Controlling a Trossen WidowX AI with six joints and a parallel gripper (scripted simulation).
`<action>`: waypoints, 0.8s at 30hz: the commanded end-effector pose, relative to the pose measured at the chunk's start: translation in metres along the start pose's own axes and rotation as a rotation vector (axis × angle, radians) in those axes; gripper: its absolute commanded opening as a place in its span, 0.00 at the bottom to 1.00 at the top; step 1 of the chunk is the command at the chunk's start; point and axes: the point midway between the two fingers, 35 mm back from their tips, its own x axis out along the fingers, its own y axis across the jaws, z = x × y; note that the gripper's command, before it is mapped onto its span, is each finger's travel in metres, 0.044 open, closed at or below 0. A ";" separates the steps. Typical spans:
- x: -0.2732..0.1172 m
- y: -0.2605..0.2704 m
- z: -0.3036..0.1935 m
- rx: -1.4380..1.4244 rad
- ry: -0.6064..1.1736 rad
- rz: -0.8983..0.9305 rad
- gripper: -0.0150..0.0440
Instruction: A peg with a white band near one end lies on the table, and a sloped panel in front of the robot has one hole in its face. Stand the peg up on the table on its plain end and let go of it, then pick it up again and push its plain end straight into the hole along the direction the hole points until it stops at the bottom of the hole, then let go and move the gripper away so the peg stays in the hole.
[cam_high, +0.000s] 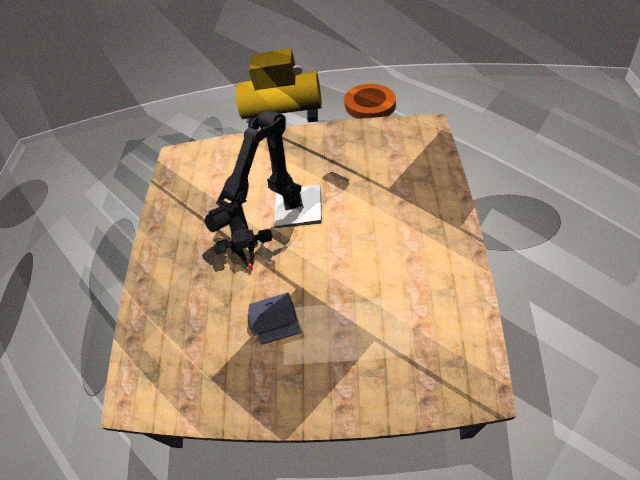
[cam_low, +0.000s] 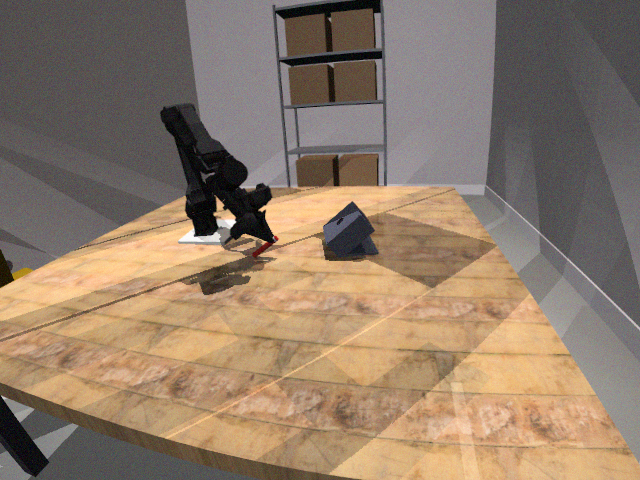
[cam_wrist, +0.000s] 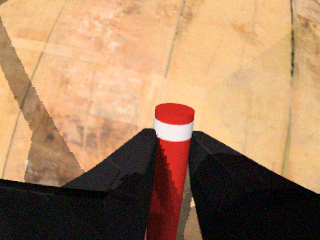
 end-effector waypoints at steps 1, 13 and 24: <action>-0.003 0.001 -0.001 -0.007 -0.034 -0.002 0.34; -0.010 0.001 -0.005 -0.007 -0.137 -0.002 0.34; -0.015 0.000 -0.010 -0.007 -0.231 -0.001 0.34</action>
